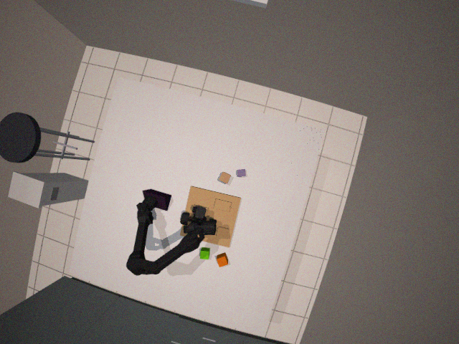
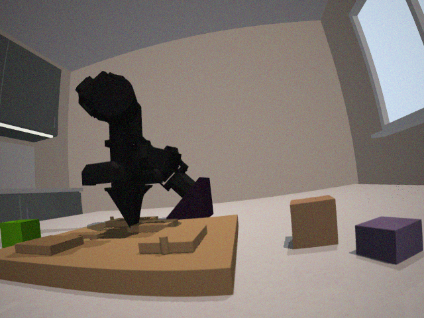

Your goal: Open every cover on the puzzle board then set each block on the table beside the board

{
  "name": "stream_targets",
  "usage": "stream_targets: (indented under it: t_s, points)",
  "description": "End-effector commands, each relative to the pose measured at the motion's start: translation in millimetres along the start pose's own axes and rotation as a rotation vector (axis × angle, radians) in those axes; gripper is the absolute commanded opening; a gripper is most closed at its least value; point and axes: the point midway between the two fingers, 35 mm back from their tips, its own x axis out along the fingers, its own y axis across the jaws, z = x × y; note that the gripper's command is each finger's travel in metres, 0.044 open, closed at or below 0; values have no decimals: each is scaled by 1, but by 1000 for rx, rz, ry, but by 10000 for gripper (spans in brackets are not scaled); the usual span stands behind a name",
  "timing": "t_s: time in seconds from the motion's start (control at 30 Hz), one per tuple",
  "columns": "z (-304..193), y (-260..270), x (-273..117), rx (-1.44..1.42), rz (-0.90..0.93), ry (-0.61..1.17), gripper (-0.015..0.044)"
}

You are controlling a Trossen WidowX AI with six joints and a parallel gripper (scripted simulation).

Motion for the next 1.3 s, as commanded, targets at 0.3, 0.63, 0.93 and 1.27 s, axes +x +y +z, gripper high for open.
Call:
stream_targets:
  t_s: [0.3,0.63,0.93,1.27]
  points:
    - [15,0,0,4,0,-4,0]
    - [25,1,0,4,0,-3,0]
    - [33,2,0,4,1,-2,0]
    - [35,1,-11,4,0,-4,0]
